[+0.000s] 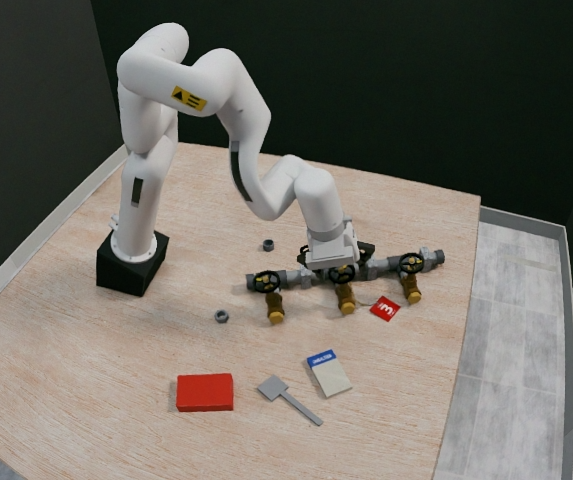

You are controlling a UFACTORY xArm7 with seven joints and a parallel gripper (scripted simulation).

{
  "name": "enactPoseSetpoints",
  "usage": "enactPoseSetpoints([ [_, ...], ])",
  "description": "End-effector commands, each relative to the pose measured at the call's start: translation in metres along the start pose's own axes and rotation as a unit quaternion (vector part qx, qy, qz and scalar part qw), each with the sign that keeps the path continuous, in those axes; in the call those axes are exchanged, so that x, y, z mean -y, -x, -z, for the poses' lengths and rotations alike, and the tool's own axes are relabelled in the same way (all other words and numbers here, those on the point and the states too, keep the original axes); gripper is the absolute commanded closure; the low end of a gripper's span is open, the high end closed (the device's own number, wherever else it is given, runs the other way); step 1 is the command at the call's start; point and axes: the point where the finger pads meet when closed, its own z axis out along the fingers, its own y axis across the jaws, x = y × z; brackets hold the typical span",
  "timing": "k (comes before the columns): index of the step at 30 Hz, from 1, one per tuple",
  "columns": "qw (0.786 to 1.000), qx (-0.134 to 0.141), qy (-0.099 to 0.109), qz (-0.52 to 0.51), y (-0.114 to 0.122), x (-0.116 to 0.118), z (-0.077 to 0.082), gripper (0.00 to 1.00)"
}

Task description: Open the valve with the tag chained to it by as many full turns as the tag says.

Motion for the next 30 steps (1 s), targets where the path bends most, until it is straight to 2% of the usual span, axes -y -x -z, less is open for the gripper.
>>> enactPoseSetpoints([
  [1,0.992,-0.052,0.035,-0.109,-0.0001,0.0022,0.0013,0.00],
  [13,0.992,-0.052,0.035,-0.109,-0.0001,0.0022,0.0013,0.00],
  [14,0.992,-0.052,0.035,-0.109,-0.0001,0.0022,0.0013,1.00],
  [30,0.992,-0.052,0.035,-0.109,-0.0001,0.0022,0.0013,1.00],
])
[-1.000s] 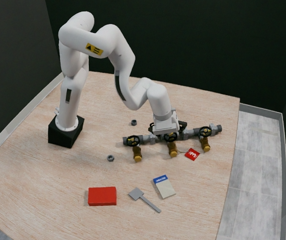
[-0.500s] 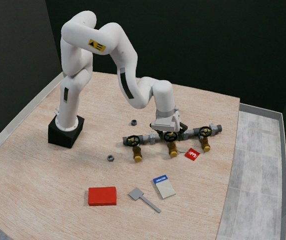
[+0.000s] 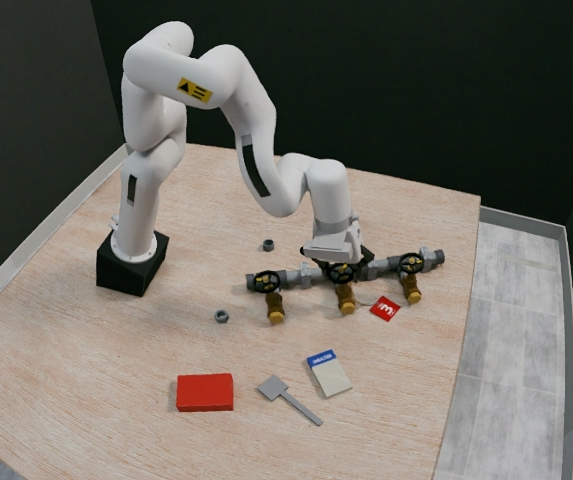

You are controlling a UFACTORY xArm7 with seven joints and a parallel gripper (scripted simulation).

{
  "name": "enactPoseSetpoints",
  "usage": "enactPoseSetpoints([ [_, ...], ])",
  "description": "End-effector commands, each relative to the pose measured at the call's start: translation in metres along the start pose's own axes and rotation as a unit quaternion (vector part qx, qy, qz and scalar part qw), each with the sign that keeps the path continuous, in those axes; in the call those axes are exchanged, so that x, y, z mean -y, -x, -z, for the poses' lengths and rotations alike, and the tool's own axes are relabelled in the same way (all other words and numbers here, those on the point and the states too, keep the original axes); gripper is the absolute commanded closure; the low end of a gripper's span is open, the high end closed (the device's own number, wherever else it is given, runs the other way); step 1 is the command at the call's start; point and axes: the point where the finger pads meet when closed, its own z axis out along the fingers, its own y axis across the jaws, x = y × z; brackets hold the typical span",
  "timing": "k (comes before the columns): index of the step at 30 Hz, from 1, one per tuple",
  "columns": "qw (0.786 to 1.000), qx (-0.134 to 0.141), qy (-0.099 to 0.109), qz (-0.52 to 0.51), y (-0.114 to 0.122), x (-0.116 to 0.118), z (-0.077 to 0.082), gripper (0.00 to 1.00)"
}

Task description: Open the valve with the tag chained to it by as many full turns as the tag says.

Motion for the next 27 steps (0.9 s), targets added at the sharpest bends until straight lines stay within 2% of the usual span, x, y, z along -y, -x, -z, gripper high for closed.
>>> enactPoseSetpoints([
  [1,1.000,0.000,-0.002,0.000,0.0003,0.0019,0.0012,1.00],
  [17,1.000,0.000,-0.002,0.017,0.0003,0.0019,0.0012,1.00],
  [27,0.992,0.000,-0.002,0.130,0.0003,0.0019,0.0012,1.00],
])
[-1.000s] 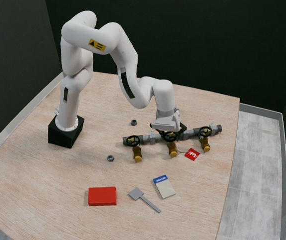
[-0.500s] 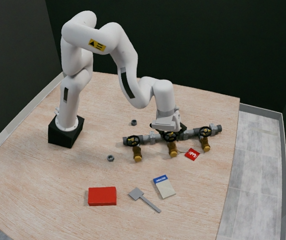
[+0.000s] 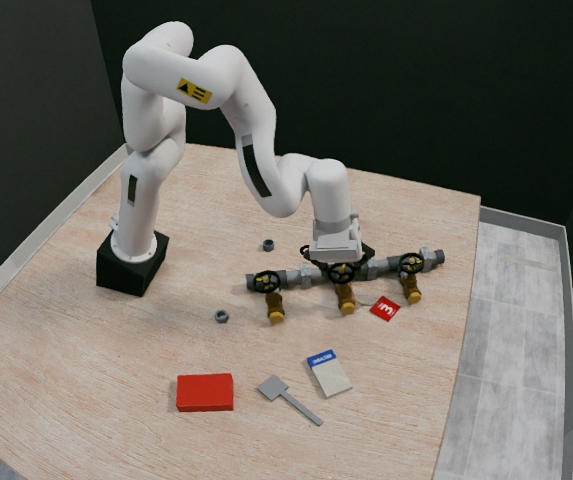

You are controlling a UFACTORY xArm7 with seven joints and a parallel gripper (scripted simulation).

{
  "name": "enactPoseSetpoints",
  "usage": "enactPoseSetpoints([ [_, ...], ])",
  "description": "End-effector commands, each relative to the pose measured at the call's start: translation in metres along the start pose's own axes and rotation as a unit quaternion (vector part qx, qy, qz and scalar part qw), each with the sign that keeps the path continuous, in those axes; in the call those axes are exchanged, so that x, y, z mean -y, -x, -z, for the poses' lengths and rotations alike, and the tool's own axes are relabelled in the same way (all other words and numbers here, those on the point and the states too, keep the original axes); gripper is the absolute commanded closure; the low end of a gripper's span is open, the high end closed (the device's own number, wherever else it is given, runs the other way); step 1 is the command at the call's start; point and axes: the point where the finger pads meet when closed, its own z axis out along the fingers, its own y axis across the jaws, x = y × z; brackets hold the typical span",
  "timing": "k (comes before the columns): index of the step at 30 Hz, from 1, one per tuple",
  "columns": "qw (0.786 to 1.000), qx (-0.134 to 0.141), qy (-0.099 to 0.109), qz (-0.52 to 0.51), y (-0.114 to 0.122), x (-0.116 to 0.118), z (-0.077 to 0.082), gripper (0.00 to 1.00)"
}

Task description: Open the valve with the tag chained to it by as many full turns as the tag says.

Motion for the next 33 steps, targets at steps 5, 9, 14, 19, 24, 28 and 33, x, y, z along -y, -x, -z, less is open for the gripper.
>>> enactPoseSetpoints([
  [5,0.994,0.002,-0.003,0.110,0.0000,0.0019,0.0013,1.00],
  [9,0.979,0.002,-0.003,0.204,0.0000,0.0019,0.0013,1.00],
  [14,0.940,0.001,-0.003,0.340,0.0000,0.0019,0.0013,1.00],
  [19,0.888,-0.002,-0.002,0.459,0.0000,0.0019,0.0013,1.00],
  [24,0.826,-0.001,-0.003,0.563,0.0000,0.0019,0.0013,1.00],
  [28,0.772,-0.007,0.000,0.636,0.0000,0.0019,0.0012,1.00],
  [33,0.683,-0.012,0.003,0.731,0.0001,0.0019,0.0012,1.00],
])
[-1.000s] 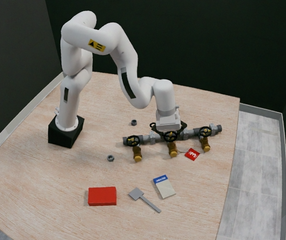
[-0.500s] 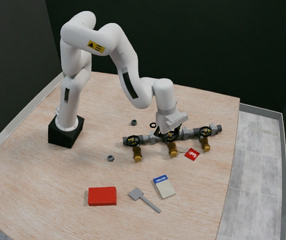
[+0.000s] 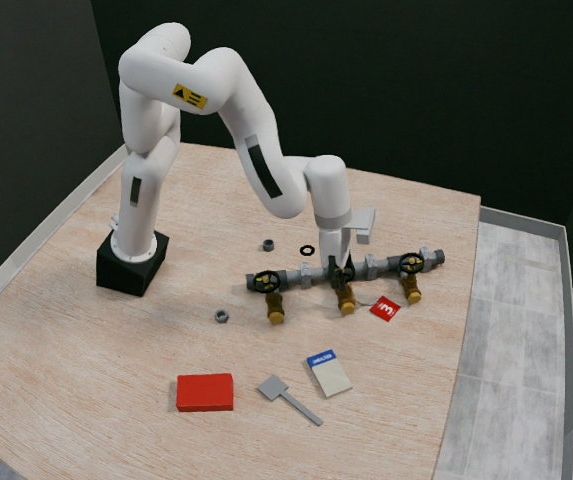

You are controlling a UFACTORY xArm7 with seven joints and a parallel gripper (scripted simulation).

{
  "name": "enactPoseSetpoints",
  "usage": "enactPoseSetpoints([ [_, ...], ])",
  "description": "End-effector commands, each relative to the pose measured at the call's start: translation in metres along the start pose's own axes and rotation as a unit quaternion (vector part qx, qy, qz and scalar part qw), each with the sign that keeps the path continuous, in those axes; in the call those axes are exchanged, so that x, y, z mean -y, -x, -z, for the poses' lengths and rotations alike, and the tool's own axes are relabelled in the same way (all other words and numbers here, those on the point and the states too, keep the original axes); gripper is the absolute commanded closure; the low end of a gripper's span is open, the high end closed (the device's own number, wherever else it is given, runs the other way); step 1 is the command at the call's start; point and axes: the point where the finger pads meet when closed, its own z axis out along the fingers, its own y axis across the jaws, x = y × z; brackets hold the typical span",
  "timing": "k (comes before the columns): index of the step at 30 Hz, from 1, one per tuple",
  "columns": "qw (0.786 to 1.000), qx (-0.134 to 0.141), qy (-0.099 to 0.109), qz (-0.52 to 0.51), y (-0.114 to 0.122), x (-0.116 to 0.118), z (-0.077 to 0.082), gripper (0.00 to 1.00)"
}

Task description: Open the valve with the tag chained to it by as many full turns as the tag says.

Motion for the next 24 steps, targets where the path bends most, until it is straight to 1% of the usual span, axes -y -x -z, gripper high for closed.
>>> enactPoseSetpoints([
  [1,0.990,0.000,-0.020,0.138,-0.0019,0.0001,0.0013,1.00],
  [4,0.977,-0.003,-0.018,0.214,-0.0019,0.0001,0.0013,1.00],
  [6,0.977,-0.003,-0.018,0.214,-0.0019,0.0001,0.0013,1.00],
  [7,0.958,-0.004,-0.021,0.287,-0.0019,0.0001,0.0013,1.00],
  [10,0.939,-0.007,-0.018,0.343,-0.0019,0.0001,0.0013,1.00],
  [14,0.899,-0.009,-0.018,0.437,-0.0019,0.0002,0.0013,1.00],
  [17,0.864,-0.011,-0.020,0.503,-0.0019,0.0002,0.0013,1.00],
  [21,0.811,-0.012,-0.027,0.584,-0.0019,0.0002,0.0013,1.00],
  [23,0.811,-0.012,-0.027,0.584,-0.0019,0.0002,0.0013,1.00],
  [24,0.795,-0.013,-0.032,0.605,-0.0019,0.0002,0.0013,1.00],
])
